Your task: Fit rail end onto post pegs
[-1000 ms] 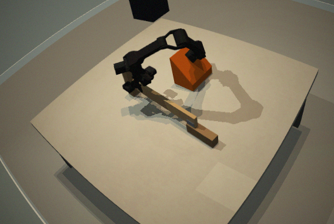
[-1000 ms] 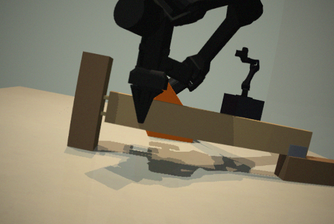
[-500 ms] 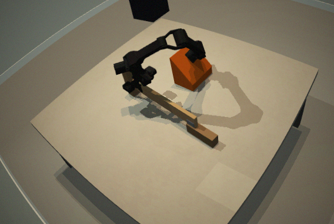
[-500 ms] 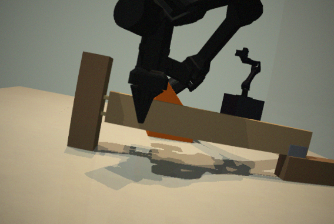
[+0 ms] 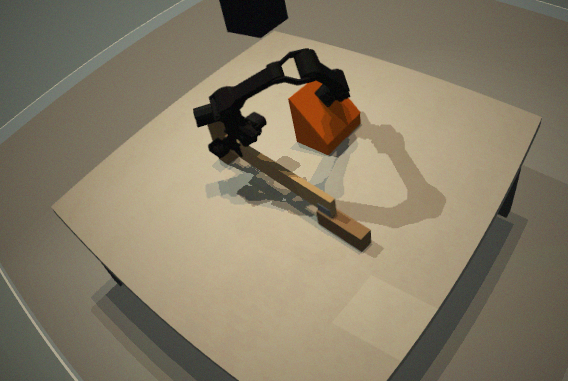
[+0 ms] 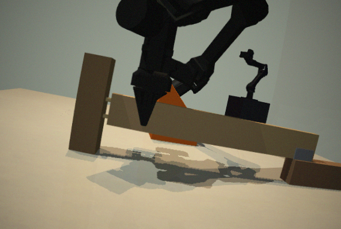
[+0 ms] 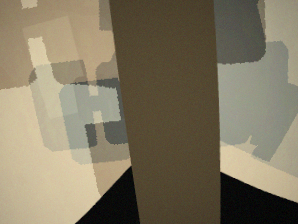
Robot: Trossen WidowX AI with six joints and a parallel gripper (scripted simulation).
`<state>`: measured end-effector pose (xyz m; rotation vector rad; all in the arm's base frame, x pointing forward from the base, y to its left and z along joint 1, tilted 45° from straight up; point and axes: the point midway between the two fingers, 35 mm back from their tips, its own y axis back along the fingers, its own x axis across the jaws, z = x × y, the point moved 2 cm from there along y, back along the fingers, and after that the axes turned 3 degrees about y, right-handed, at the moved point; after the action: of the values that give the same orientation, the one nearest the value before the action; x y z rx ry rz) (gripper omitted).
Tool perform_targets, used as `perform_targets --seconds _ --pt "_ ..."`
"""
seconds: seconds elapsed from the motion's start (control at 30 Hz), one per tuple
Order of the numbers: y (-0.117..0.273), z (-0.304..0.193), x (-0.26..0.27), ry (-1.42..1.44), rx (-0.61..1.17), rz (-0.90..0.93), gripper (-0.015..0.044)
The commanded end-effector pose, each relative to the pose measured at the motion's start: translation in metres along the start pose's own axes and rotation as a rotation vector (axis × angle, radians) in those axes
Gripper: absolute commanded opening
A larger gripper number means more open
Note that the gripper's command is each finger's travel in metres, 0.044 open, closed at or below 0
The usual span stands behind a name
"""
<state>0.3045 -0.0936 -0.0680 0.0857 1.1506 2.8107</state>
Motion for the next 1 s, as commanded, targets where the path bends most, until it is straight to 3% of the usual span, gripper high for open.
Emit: perform_targets --seconds 0.0,0.97 --pt "0.0050 -0.0045 -0.0007 0.001 0.013 -0.010 0.0000" --pt "0.0034 -0.0075 -0.0006 0.001 0.013 -0.010 0.0000"
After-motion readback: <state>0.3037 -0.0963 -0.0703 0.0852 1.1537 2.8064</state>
